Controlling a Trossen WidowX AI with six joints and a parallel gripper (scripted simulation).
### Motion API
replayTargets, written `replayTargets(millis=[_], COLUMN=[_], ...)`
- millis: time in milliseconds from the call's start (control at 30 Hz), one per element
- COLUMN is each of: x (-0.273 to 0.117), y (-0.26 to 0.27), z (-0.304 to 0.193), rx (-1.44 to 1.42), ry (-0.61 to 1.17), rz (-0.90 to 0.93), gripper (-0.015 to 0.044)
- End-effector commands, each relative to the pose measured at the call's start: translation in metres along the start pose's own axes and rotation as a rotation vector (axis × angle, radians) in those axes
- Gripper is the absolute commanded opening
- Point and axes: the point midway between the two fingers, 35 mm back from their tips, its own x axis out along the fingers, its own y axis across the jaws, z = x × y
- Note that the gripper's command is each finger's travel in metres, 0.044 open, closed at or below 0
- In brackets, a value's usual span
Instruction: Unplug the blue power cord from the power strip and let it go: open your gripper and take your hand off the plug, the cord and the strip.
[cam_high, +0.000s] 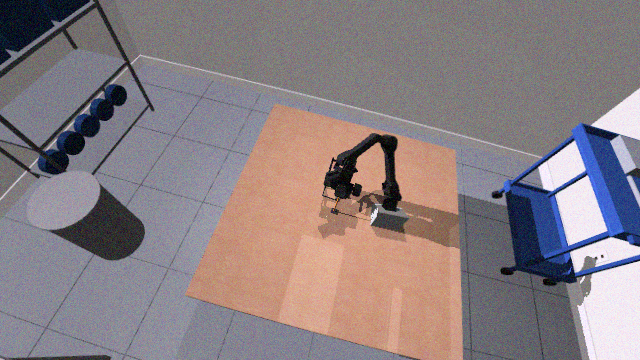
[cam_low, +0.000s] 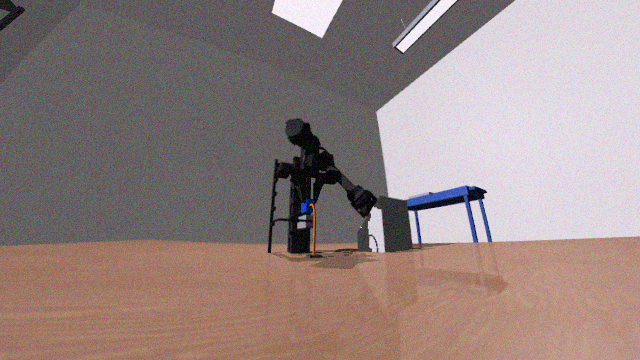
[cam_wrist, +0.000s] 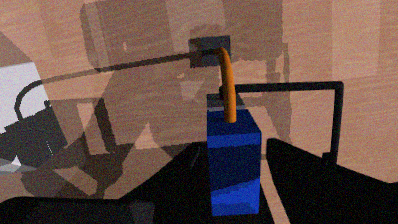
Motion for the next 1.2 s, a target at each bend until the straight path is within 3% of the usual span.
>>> replayTargets(millis=[0, 100, 367, 1167], x=[0.0, 0.0, 0.0, -0.003], y=[0.0, 0.0, 0.0, -0.002], z=[0.0, 0.0, 0.0, 0.034], rx=[0.0, 0.0, 0.0, -0.004], ry=[0.0, 0.0, 0.0, -0.002], rz=[0.0, 0.0, 0.0, -0.001], gripper=[0.0134, 0.0055, 0.0002, 0.0])
